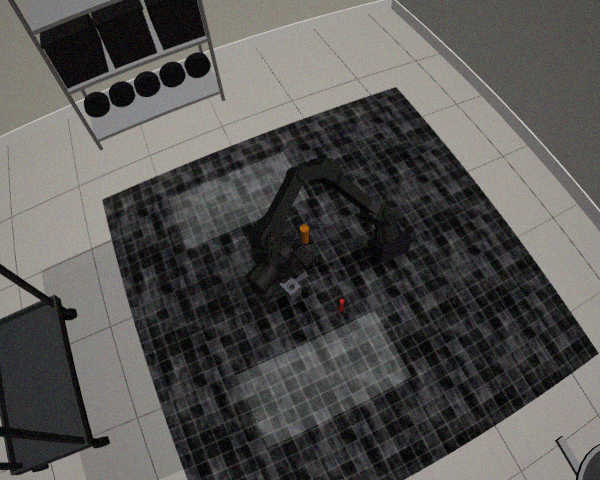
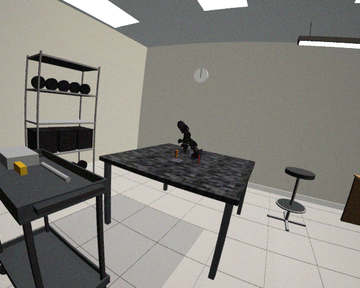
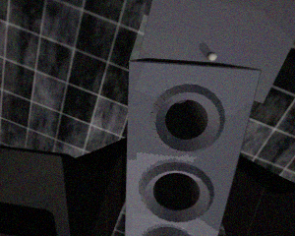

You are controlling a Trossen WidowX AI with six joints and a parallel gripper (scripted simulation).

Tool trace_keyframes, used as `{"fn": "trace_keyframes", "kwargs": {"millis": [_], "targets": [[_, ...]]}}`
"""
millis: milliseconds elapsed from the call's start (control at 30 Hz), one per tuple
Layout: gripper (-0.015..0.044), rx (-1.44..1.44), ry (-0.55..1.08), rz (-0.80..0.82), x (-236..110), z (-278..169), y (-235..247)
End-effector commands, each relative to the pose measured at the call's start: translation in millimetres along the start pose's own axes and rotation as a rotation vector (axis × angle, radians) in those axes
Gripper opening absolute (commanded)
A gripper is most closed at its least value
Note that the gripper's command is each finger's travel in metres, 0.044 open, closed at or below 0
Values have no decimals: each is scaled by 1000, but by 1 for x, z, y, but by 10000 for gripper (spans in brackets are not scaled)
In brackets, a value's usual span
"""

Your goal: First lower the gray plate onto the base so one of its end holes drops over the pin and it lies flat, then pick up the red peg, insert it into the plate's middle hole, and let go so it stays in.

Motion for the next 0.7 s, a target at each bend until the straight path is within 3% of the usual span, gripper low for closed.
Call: {"fn": "trace_keyframes", "kwargs": {"millis": [0,667], "targets": [[0,-21,-3,5,4,12,-2],[0,-139,-18,-3,35,67,-18]]}}
Point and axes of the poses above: the point midway between the two fingers, 35 mm back from their tips, its own x axis out along the fingers, its own y axis across the jaws, z = x × y, the point moved 6 cm from there along -x, back along the fingers, and after that the axes turned 2 degrees about x, right-handed, at the moved point
